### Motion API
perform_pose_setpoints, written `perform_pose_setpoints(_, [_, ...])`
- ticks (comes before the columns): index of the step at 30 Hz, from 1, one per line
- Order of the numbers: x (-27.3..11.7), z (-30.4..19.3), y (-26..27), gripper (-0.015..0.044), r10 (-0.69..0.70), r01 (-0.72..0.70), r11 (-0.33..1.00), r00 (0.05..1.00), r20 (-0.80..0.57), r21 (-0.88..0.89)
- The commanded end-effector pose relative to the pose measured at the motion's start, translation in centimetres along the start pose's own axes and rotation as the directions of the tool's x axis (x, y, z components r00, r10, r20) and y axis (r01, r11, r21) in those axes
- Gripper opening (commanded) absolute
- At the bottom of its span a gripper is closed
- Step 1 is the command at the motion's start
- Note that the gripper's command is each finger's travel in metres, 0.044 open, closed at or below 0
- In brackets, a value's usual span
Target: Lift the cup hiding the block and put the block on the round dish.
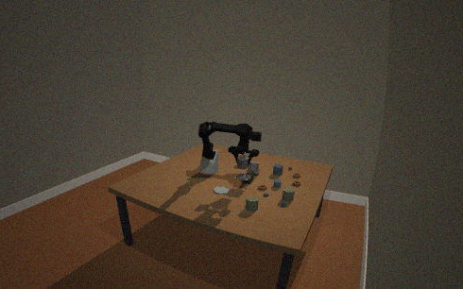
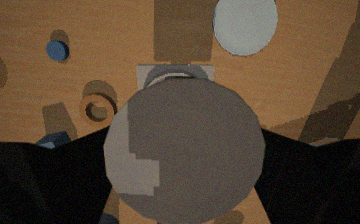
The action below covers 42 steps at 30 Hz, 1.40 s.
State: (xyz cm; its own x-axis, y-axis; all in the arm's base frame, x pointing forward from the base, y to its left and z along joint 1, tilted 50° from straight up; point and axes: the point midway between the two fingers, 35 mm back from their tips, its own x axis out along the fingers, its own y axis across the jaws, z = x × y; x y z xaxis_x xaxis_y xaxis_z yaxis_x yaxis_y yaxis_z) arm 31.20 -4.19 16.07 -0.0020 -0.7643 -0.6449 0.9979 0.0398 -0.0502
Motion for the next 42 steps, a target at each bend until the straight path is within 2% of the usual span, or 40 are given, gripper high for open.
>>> perform_pose_setpoints(1, [-0.1,-0.1,0.0,0.0000,0.004,-0.004,1.000,1.000,0.000,-0.004])
perform_pose_setpoints(26, [0.0,0.0,0.0,0.0000,0.003,-0.003,1.000,1.000,-0.002,-0.004])
perform_pose_setpoints(42, [5.2,7.9,-7.6,0.0000,0.012,-0.012,1.000,0.994,-0.110,-0.003])
